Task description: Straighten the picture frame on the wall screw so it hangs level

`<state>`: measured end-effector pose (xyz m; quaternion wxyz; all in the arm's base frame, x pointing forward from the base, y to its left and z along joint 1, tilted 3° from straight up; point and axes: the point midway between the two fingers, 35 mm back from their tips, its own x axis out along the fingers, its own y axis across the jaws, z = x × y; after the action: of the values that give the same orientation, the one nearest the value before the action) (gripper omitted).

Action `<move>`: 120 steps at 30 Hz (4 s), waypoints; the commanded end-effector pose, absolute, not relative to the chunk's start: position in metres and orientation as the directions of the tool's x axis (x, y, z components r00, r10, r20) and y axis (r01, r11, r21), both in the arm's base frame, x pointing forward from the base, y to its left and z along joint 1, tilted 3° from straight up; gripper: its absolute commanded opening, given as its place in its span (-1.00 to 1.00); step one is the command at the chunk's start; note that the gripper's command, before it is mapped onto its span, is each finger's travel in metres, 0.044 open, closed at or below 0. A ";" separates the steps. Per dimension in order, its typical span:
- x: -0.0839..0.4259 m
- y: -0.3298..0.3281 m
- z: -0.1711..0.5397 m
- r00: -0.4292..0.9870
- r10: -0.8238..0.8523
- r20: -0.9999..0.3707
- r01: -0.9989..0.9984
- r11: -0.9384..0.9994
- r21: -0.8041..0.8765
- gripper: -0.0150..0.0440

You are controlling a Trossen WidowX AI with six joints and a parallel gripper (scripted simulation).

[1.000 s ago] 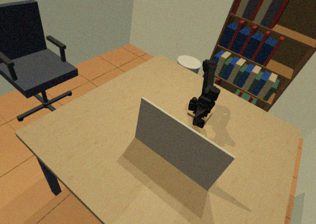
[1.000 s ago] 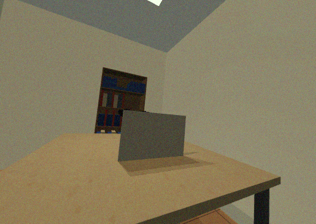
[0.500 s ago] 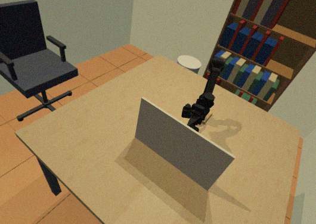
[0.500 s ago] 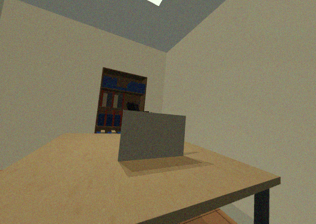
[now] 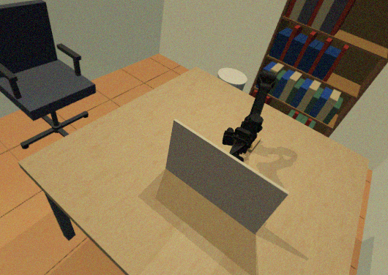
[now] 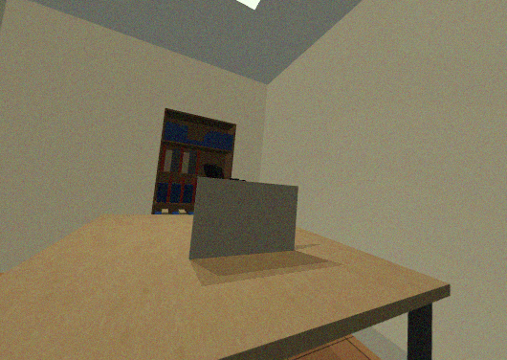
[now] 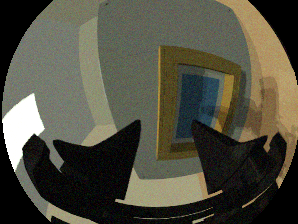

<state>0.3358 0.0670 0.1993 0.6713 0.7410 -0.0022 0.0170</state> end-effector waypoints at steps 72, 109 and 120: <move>0.373 0.069 0.200 0.999 0.022 0.029 -0.026 -0.101 0.994 -0.28; 0.373 0.067 0.208 0.999 0.022 0.029 -0.026 -0.101 0.995 -0.49; 0.373 0.067 0.212 0.999 0.022 0.029 -0.026 -0.101 0.995 -0.49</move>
<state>0.3728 0.0669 0.2032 0.6739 0.7387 0.0058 0.0100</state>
